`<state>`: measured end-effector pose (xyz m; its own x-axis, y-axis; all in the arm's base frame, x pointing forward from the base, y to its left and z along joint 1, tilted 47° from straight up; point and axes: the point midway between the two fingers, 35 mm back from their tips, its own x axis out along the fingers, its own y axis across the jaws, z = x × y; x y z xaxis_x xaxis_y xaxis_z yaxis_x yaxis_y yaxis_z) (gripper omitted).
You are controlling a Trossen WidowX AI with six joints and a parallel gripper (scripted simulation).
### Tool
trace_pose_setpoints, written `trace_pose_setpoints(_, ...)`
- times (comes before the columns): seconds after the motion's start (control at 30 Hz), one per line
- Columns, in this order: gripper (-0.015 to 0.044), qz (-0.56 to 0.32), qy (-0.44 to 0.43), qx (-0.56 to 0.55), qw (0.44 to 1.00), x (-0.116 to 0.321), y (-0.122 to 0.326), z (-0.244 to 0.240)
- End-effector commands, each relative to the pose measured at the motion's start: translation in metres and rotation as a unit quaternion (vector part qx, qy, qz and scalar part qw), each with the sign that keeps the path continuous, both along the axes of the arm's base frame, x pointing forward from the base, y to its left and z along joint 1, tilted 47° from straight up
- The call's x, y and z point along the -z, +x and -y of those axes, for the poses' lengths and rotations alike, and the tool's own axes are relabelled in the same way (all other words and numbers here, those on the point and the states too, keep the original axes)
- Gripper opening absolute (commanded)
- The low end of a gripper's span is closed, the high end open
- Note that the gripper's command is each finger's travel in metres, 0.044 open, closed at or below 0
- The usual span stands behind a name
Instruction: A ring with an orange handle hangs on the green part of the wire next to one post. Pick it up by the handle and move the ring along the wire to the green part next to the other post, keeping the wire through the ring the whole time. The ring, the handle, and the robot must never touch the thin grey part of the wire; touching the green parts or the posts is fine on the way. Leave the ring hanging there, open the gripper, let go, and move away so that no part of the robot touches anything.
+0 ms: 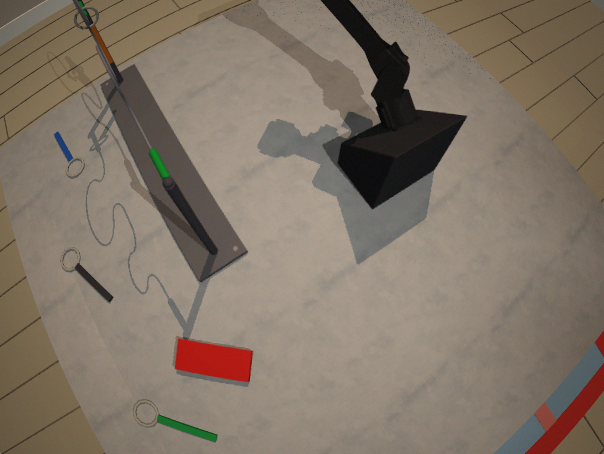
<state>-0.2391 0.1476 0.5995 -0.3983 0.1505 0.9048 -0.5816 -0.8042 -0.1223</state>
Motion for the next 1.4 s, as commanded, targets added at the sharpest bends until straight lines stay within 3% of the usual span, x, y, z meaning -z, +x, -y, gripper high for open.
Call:
trace_pose_setpoints(0.0,0.0374,0.000,0.000,0.001,1.000,0.000,0.000,-0.001)
trace_pose_setpoints(0.27,0.0164,0.032,0.004,0.090,0.995,0.003,0.018,-0.044)
trace_pose_setpoints(0.77,0.0160,0.110,-0.010,0.305,0.946,0.014,0.100,-0.140)
trace_pose_setpoints(1.37,0.0160,0.184,-0.068,0.525,0.828,0.029,0.256,-0.198)
